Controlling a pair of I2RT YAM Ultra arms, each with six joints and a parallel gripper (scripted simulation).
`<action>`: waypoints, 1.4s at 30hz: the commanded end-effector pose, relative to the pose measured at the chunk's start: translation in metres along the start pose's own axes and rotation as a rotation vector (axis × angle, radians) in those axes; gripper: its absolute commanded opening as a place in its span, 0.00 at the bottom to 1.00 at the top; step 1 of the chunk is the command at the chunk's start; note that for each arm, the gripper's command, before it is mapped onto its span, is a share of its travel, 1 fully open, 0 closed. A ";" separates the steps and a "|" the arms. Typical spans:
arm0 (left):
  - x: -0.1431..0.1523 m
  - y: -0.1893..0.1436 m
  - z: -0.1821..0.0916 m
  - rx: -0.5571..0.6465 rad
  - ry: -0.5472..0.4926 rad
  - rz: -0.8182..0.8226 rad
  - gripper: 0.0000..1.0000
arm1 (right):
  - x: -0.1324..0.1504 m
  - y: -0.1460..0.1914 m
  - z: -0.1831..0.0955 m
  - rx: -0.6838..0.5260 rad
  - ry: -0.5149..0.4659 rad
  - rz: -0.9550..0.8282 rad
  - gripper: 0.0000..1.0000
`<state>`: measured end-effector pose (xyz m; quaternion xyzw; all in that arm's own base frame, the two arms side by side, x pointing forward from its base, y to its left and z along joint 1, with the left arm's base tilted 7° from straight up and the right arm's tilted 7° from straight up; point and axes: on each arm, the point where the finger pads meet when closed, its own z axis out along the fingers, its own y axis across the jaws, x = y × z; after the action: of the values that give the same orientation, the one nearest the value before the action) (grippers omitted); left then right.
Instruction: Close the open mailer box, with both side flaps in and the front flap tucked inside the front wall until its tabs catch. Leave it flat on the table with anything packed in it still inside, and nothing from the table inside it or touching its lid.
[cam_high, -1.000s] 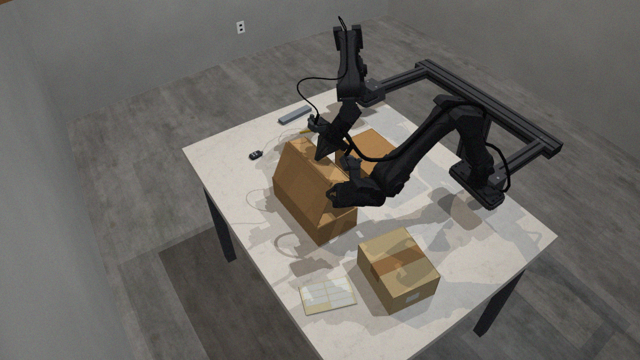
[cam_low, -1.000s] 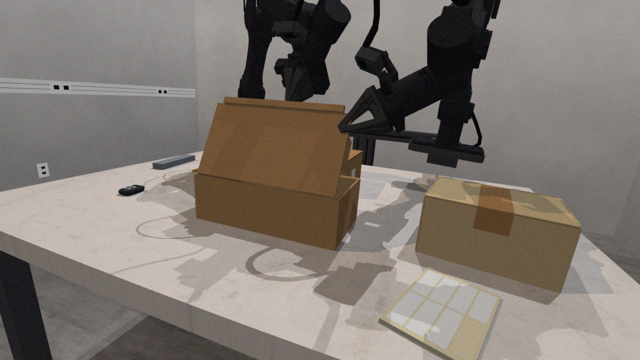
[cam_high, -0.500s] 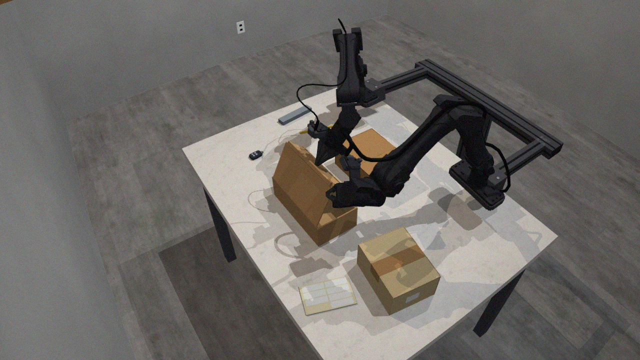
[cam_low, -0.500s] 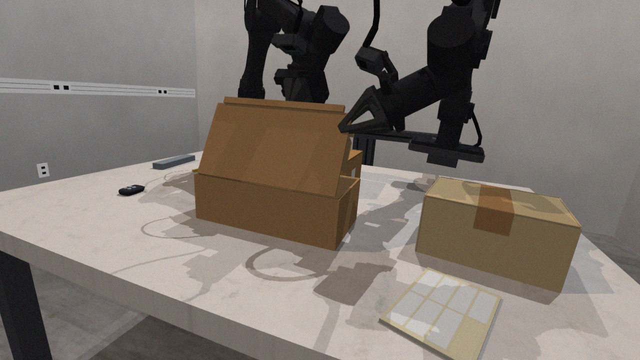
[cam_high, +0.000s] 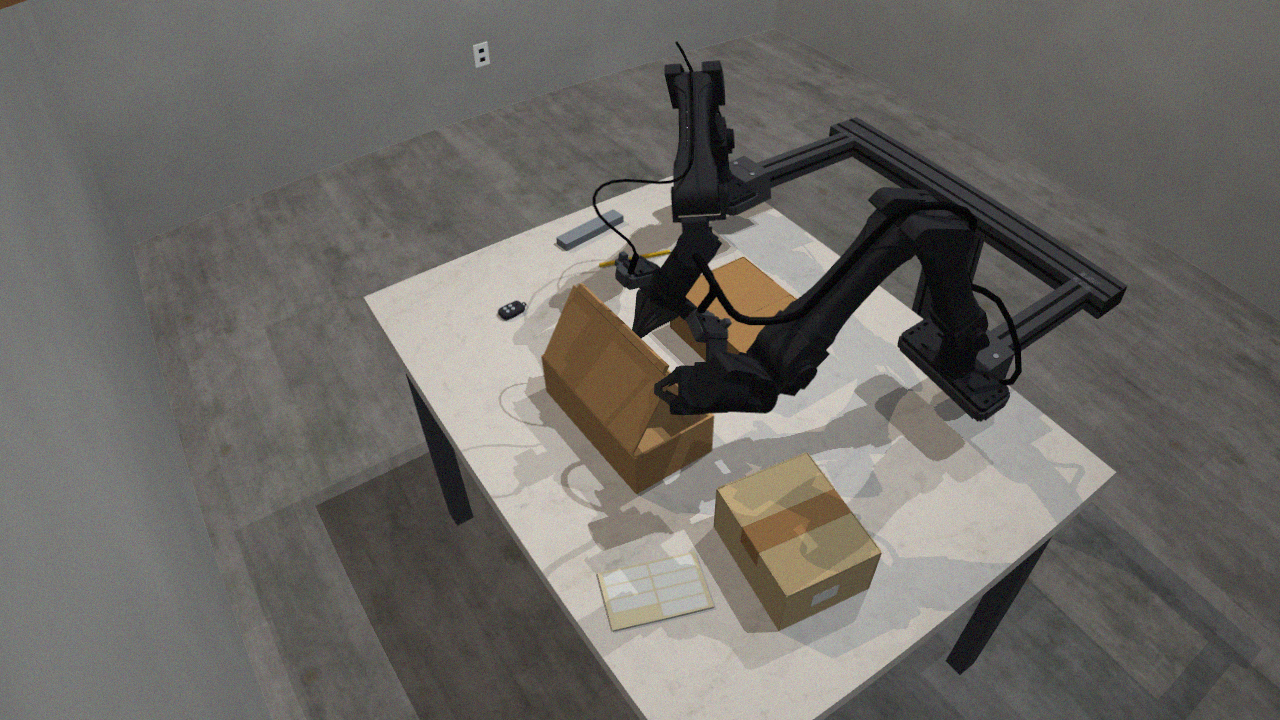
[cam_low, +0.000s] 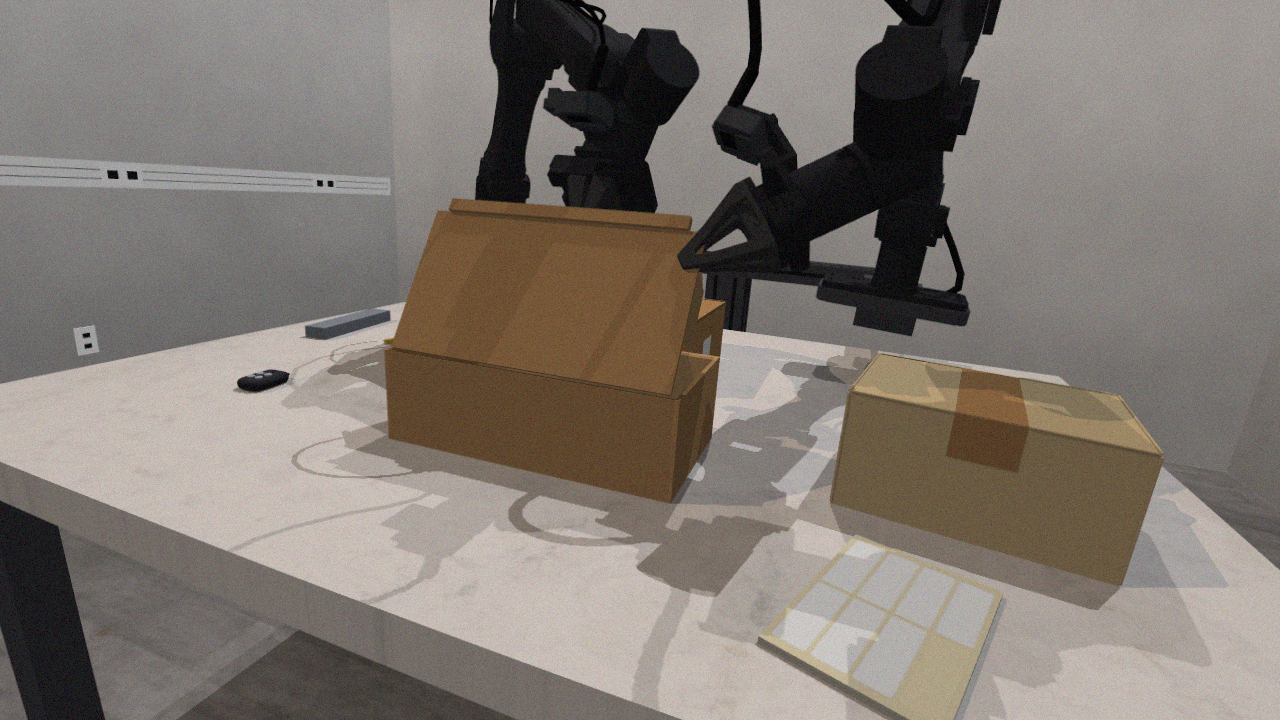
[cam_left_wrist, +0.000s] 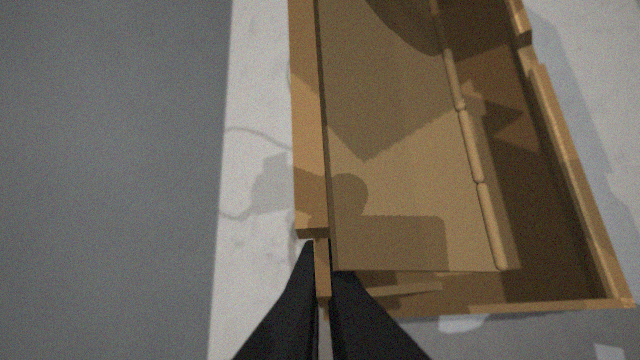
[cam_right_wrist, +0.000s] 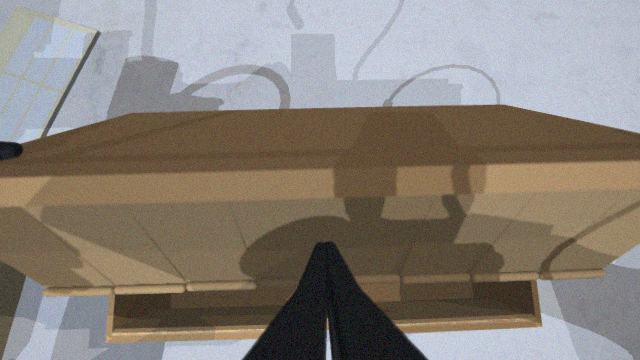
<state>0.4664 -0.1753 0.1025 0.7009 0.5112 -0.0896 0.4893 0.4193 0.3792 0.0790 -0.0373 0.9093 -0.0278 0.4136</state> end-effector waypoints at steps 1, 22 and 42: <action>-0.020 0.008 -0.008 -0.055 -0.027 0.090 0.01 | -0.003 -0.003 0.011 0.028 -0.009 0.002 0.01; -0.021 -0.019 -0.005 -0.128 -0.047 0.212 0.01 | 0.010 -0.002 0.009 0.007 -0.079 0.056 0.01; -0.001 -0.065 0.013 -0.114 -0.058 0.224 0.01 | 0.036 -0.002 0.021 0.016 -0.064 0.042 0.01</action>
<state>0.4404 -0.1717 0.0753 0.7143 0.4240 0.0262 0.5562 0.4011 0.3739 0.0404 -0.0276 0.9045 -0.0256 0.4248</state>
